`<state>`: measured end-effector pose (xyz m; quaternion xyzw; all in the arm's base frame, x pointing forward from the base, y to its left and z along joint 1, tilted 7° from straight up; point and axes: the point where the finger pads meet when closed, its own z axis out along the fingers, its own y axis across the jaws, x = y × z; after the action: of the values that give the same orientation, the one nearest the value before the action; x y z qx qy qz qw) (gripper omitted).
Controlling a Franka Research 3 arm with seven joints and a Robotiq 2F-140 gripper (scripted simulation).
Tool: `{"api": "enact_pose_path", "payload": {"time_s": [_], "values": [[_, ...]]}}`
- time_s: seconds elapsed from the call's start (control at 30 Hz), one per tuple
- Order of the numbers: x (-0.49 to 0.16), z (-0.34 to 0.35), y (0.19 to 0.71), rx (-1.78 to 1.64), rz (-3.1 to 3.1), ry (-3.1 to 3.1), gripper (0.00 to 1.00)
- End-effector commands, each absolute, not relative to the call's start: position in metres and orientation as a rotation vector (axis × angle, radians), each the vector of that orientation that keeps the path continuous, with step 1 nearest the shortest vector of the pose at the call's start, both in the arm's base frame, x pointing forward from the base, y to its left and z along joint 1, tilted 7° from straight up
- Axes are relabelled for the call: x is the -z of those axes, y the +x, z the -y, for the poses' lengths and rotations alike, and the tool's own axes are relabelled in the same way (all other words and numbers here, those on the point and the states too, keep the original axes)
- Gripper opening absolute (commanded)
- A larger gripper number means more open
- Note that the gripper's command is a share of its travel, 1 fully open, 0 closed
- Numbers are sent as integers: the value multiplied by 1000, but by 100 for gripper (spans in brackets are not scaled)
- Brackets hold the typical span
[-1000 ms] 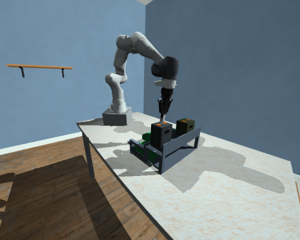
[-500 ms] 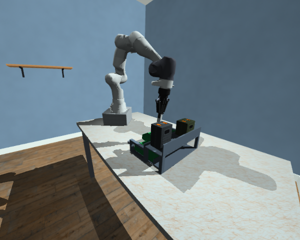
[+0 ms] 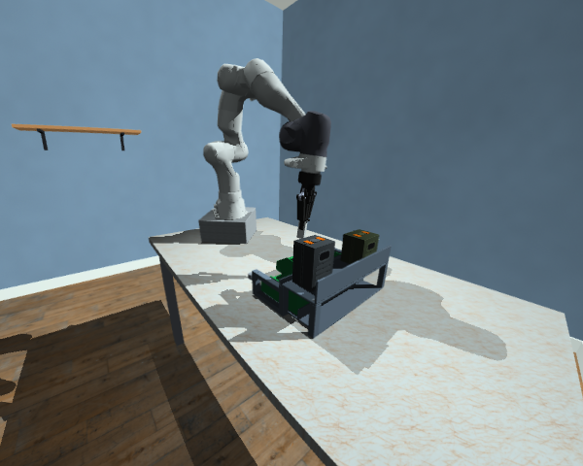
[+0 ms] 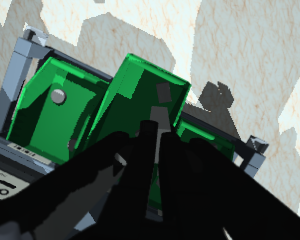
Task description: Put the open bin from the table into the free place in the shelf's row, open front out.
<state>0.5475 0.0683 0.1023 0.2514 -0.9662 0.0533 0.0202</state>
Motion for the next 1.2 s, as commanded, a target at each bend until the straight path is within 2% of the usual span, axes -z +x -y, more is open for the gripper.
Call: {"api": "enact_pose_path", "payload": {"time_s": [0.0,1.17], "values": [[-103,-67,550,-149,2941,1017,0],[-91,-41,500,-169,2476,1916,0]]}}
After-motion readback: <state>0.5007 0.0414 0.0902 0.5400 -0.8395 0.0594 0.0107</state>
